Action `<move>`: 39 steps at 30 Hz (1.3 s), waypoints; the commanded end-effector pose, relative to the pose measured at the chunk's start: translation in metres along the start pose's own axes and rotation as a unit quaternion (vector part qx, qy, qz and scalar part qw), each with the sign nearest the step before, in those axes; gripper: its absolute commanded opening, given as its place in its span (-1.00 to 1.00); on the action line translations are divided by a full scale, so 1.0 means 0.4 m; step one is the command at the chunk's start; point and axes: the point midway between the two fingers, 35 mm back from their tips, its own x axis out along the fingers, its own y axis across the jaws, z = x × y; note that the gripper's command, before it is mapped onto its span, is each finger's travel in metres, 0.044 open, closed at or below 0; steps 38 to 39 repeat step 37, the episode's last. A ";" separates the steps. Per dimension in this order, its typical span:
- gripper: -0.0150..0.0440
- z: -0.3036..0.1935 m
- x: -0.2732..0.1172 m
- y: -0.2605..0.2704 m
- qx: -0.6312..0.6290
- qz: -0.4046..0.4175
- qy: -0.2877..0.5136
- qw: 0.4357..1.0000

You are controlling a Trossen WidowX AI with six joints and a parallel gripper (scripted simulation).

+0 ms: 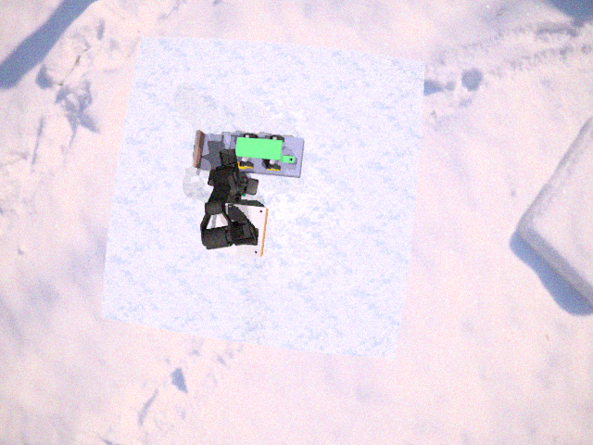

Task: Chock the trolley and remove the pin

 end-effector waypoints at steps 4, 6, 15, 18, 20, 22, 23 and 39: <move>0.60 0.000 0.000 0.000 0.000 0.000 0.000 1.000; 0.66 0.000 0.000 0.000 0.000 0.000 0.000 1.000; 0.66 0.001 -0.036 -0.006 -0.001 -0.001 -0.001 1.000; 0.66 0.007 -0.058 -0.007 -0.001 -0.001 -0.001 1.000; 0.75 0.008 -0.065 -0.007 -0.001 -0.001 -0.001 1.000; 0.93 0.008 -0.077 -0.009 -0.001 -0.001 -0.001 1.000; 1.00 0.008 -0.088 -0.011 -0.001 -0.001 -0.001 1.000; 1.00 0.007 -0.184 -0.028 -0.001 -0.001 -0.001 1.000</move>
